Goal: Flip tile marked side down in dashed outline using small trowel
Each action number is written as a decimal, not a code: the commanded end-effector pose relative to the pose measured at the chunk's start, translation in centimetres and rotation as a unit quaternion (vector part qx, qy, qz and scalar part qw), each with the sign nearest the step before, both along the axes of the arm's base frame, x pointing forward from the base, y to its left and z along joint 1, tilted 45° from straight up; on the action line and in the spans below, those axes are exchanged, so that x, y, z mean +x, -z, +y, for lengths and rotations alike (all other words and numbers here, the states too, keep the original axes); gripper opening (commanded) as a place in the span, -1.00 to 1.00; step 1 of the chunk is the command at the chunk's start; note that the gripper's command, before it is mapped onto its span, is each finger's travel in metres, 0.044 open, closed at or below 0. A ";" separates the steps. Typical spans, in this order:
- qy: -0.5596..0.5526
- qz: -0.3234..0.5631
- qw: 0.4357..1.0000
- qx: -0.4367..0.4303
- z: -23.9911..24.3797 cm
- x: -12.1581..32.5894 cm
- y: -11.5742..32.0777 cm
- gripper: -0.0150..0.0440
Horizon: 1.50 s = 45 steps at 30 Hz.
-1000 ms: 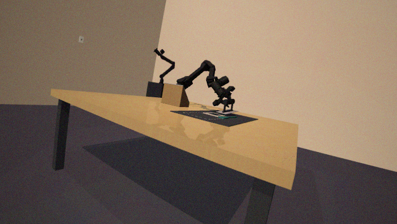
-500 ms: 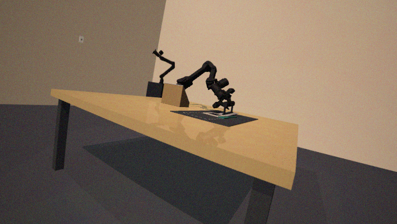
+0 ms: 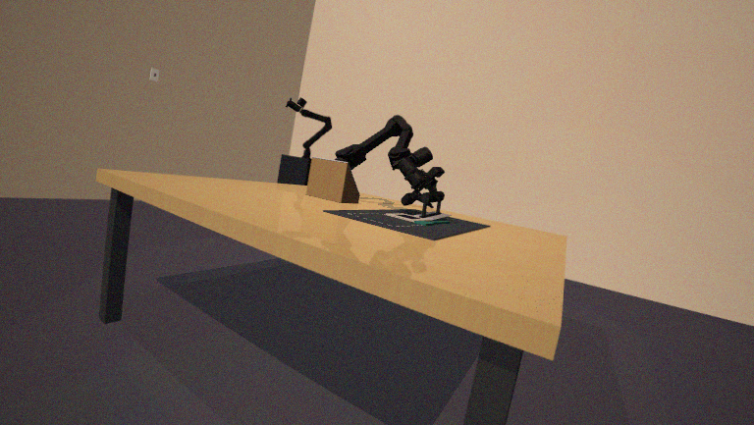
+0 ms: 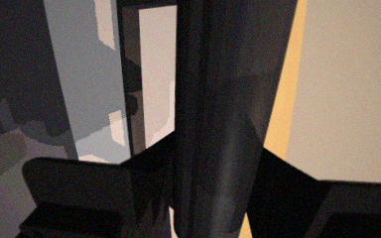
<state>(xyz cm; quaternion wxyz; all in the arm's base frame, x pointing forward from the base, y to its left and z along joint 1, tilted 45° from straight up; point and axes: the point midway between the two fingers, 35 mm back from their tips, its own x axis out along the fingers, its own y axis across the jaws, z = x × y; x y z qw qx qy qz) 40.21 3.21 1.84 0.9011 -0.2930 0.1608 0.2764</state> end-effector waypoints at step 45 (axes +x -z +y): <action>0.002 0.009 0.998 -0.055 -5.6 -0.9 0.1 -0.49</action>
